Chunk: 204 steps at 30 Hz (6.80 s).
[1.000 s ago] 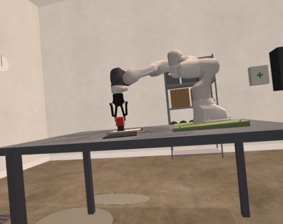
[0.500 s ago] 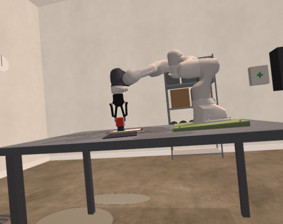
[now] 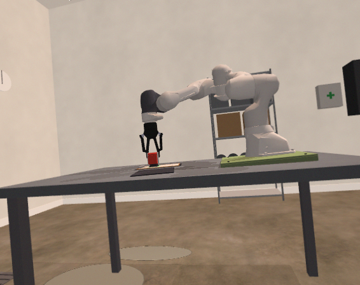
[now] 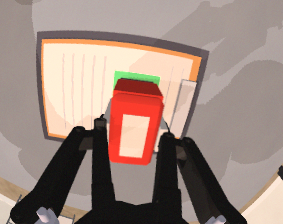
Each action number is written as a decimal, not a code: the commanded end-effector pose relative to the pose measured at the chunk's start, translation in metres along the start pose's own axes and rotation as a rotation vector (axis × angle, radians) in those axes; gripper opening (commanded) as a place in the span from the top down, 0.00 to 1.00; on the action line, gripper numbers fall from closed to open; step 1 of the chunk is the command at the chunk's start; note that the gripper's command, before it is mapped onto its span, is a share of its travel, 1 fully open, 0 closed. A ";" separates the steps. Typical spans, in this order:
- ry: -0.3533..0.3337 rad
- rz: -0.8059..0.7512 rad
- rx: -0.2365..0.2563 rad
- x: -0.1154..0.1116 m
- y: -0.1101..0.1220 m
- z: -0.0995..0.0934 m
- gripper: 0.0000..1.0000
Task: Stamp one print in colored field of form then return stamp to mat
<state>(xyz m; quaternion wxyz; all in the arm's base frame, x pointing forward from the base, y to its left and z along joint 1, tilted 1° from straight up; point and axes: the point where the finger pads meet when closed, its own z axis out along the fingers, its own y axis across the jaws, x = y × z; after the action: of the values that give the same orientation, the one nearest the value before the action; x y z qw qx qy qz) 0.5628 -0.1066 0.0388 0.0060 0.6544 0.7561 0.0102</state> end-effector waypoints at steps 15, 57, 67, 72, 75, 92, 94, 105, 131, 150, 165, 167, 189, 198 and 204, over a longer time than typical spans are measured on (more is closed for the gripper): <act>0.001 0.006 -0.002 0.001 0.001 0.007 0.81; 0.001 0.006 -0.002 0.001 0.001 -0.022 0.81; 0.001 0.006 -0.002 0.001 -0.001 -0.049 0.81; 0.001 0.006 -0.002 0.001 -0.001 -0.062 0.81; 0.001 0.006 -0.002 0.001 -0.001 -0.062 0.81; 0.001 0.015 -0.003 0.224 -0.037 -0.059 0.81; 0.001 0.015 -0.003 0.258 -0.043 -0.059 0.81; 0.001 0.015 -0.002 0.335 -0.044 -0.064 0.81; 0.001 0.015 -0.002 0.300 -0.044 -0.061 0.81; 0.001 0.015 -0.002 0.301 -0.044 -0.040 0.81; 0.001 0.015 -0.002 0.301 -0.044 -0.022 0.81; 0.001 0.015 -0.002 0.301 -0.044 -0.022 0.81; 0.001 0.015 -0.002 0.300 -0.044 -0.020 0.81; 0.001 0.015 -0.002 0.300 -0.044 -0.020 0.47; 0.001 0.015 -0.002 0.300 -0.044 -0.020 0.47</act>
<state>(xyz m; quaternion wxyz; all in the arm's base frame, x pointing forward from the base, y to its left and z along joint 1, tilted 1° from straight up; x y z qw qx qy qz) 0.4757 0.1833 0.0599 0.0054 0.6592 0.7518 0.0107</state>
